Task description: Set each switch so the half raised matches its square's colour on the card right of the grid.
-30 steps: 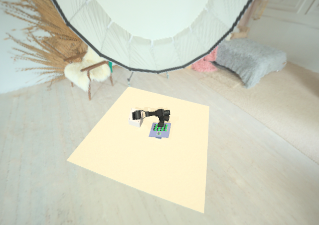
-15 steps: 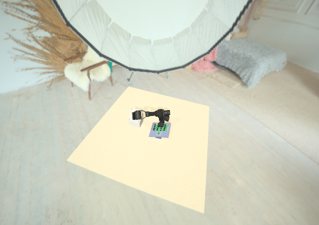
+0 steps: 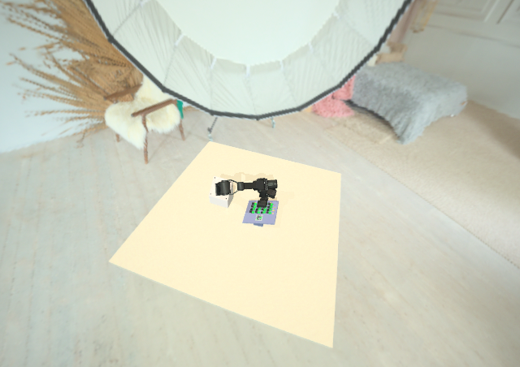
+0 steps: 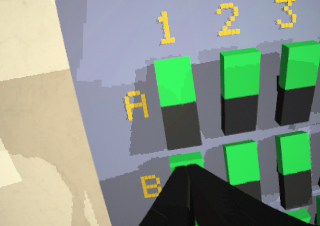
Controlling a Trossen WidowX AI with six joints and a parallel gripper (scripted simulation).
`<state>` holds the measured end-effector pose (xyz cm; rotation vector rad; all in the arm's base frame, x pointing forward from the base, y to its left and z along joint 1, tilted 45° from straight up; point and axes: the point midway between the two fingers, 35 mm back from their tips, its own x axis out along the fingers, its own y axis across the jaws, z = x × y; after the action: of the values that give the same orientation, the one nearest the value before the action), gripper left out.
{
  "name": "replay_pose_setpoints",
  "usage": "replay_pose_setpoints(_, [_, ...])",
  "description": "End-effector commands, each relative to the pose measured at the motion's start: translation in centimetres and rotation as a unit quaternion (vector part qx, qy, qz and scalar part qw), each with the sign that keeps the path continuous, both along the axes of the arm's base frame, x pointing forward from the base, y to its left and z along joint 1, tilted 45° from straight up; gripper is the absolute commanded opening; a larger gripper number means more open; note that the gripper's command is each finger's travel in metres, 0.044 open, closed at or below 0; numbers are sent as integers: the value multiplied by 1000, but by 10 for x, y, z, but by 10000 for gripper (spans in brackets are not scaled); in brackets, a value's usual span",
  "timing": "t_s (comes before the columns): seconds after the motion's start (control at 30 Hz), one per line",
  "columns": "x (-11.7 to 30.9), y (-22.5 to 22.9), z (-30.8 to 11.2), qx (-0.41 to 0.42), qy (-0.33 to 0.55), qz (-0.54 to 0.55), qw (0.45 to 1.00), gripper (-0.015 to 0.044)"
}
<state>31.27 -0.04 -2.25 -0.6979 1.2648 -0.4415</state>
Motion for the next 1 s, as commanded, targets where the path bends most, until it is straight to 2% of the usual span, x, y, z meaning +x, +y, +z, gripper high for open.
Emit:
replay_pose_setpoints(0.0, [0,-1,-1,-2,1,0,1000,0])
replay_pose_setpoints(0.37, [0,1,1,0,0,0,1000,0])
replay_pose_setpoints(0.57, [-19,41,44,0,-7,9,1000,0])
replay_pose_setpoints(0.97, [-33,1,75,-1,-6,9,1000,0])
